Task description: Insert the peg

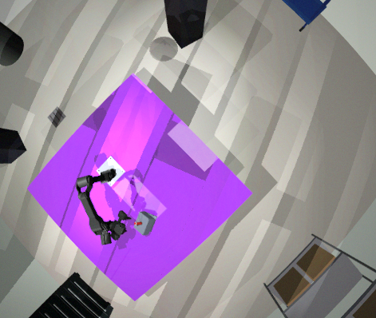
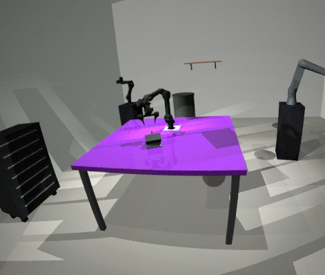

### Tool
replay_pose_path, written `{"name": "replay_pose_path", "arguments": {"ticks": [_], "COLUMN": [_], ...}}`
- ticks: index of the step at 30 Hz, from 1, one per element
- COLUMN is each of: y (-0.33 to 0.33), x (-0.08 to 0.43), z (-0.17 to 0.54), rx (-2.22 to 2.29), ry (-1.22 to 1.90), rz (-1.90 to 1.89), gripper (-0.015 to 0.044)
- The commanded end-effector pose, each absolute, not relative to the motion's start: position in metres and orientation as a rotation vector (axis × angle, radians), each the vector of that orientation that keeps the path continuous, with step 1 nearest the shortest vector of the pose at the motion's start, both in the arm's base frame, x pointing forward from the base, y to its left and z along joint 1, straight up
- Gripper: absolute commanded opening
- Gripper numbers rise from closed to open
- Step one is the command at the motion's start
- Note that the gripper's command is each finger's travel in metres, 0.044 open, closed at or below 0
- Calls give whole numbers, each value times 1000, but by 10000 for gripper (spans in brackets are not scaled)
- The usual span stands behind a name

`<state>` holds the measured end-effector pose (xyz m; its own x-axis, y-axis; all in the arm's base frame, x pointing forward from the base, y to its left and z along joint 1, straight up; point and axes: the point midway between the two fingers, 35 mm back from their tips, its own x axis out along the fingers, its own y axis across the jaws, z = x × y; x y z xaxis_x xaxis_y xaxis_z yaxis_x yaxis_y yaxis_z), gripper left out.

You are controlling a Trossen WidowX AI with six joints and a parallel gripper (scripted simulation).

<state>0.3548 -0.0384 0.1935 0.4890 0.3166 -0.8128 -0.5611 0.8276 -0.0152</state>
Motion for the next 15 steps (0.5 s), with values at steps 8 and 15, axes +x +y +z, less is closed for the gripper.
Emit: {"name": "replay_pose_path", "arguments": {"ticks": [8,15], "y": [-43,-43], "x": [347,347], "z": [207,207], "rx": [-301,-301], "ry": [911,911], "rz": [546,546], "gripper": [440,440]}}
